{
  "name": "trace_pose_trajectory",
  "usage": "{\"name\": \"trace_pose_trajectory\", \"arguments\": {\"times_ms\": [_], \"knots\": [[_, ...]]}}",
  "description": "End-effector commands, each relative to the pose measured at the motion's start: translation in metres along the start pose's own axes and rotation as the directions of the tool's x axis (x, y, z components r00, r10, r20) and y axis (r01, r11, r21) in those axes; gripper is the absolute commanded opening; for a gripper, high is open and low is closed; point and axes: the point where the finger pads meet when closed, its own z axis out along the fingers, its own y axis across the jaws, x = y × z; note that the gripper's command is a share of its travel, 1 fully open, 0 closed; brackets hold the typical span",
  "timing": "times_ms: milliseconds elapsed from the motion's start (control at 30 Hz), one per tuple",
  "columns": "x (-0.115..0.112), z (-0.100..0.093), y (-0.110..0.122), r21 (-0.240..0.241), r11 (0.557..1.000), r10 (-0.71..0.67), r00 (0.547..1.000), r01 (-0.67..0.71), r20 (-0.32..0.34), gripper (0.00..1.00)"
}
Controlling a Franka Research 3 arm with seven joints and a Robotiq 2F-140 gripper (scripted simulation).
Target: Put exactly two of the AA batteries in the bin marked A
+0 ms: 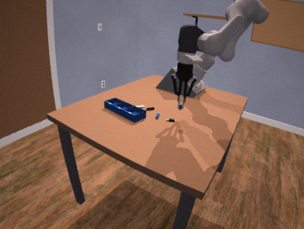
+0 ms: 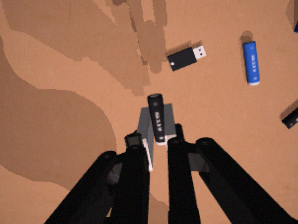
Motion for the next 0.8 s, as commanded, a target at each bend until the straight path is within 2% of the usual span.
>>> {"name": "trace_pose_trajectory", "arguments": {"times_ms": [0,233,533,600,767], "knots": [[-0.001,-0.001,0.001,-0.001,1.000,0.004,1.000,-0.004,0.000,0.05],[0.000,-0.001,0.000,-0.001,1.000,0.004,1.000,-0.004,0.000,0.05],[0.006,-0.001,0.054,-0.001,1.000,0.004,1.000,-0.004,0.000,0.05],[0.006,-0.001,0.054,-0.001,1.000,0.004,1.000,-0.004,0.000,0.05],[0.009,-0.001,0.083,-0.001,1.000,0.004,1.000,-0.004,0.000,0.05]]}}
